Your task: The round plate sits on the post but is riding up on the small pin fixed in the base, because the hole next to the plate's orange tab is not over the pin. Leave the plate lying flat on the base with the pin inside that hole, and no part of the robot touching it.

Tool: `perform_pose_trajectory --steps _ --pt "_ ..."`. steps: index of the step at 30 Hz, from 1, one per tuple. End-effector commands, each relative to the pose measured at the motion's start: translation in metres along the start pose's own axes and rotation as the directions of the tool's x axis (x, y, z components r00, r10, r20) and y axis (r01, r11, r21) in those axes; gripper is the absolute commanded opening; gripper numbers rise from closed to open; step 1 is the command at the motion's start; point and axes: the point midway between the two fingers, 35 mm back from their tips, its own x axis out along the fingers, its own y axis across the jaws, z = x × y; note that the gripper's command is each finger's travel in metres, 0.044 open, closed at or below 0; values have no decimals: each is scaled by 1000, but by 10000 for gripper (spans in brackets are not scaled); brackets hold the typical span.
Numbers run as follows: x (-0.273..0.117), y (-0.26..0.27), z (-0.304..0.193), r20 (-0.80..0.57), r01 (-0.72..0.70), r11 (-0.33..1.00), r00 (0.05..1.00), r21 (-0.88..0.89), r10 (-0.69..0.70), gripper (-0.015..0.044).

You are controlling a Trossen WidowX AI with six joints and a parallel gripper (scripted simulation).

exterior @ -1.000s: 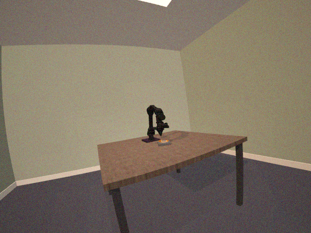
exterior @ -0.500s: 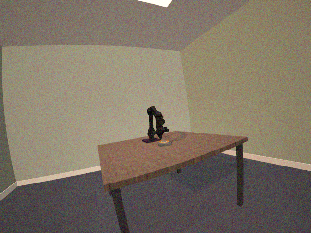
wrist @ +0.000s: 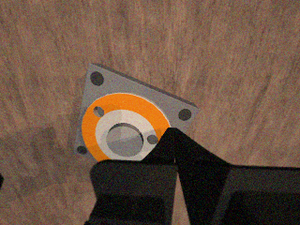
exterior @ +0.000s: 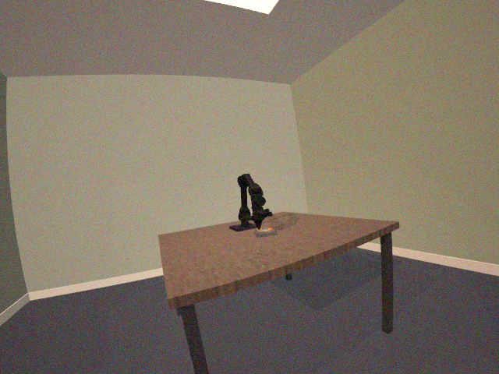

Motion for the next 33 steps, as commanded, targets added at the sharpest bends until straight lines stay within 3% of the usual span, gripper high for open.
perform_pose_trajectory --steps 1,33 --pt "0 -1 -6 1 -4 1000 1000 -3 4 0" --pt "-10 -2 -25 -1 -3 1000 1000 -3 3 0"
